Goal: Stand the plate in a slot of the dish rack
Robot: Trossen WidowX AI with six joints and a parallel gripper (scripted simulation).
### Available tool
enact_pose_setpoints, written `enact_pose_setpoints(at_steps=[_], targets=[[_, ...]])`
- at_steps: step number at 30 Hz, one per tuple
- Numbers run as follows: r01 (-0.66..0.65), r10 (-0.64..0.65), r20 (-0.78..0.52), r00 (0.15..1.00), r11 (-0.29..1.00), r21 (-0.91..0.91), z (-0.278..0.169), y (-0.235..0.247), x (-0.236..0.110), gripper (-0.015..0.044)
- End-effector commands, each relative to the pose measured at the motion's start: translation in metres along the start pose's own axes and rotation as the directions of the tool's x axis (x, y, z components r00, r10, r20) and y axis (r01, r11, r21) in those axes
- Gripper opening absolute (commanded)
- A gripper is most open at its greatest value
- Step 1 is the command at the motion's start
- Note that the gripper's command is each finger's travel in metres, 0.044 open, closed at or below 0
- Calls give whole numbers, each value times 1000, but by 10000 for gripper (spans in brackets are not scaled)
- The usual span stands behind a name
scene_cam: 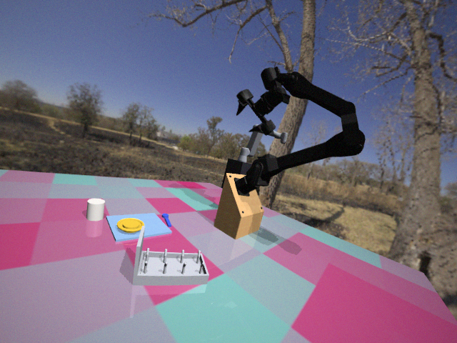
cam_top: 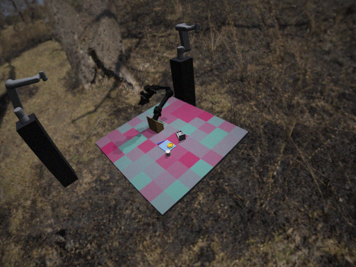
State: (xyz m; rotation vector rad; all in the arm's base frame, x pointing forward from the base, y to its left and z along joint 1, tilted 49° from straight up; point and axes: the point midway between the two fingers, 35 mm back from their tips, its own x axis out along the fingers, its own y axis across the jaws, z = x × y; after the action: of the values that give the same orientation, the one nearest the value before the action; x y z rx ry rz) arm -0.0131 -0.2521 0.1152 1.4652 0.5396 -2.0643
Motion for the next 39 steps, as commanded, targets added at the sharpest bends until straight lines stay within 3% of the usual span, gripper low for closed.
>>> enact_pose_setpoints(at_steps=[1, 18, 29, 39], targets=[[-25, 18, -52, 998, 990, -139, -14, 18, 0, 400], [-176, 8, -271, 963, 779, -602, -82, 74, 1, 400], [-314, -52, -399, 916, 528, -789, -134, 99, 0, 400], [-455, -135, -497, 857, 254, -853, -187, 114, -1, 400]])
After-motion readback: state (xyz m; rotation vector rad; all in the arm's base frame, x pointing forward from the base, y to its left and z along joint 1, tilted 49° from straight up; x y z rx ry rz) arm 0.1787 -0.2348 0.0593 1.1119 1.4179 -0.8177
